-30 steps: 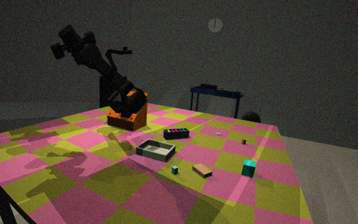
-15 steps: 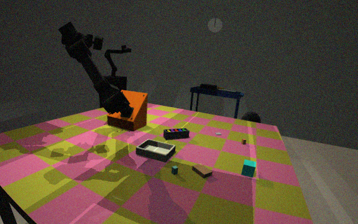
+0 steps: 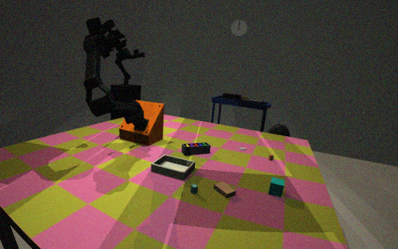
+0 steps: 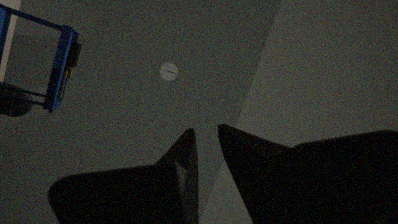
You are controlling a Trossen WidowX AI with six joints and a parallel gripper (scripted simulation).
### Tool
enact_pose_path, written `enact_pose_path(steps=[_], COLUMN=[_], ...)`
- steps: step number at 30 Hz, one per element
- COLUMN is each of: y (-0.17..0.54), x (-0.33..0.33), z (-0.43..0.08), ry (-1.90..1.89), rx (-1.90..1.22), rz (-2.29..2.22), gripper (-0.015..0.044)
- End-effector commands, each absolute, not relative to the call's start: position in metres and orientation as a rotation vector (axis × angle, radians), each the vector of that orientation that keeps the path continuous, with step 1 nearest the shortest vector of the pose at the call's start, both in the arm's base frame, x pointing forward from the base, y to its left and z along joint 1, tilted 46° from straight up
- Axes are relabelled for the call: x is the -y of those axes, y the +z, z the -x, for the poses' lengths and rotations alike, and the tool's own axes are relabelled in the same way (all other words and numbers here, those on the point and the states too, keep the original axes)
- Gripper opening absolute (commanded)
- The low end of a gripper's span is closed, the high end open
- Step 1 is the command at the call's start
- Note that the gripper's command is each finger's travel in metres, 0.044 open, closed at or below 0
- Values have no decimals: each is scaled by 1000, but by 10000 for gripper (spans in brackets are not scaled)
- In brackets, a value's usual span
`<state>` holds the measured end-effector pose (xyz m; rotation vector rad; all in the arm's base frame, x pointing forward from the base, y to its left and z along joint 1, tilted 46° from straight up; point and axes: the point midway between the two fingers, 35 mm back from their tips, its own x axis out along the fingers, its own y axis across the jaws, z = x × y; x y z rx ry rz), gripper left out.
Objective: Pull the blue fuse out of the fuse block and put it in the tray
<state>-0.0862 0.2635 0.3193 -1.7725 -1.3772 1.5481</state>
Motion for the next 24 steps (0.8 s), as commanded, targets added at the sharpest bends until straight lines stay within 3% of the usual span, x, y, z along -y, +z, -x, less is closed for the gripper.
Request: enact_pose_path(steps=[1,11,16,24], y=[283,243,203,162], x=[-295,-316,-311,-289], z=[29,-48,-113,-177], ry=[1531,1369,1140,838], rx=[797,179,-306,-691], rz=[1793,1673,1471,1236], gripper=[74,74,74,74])
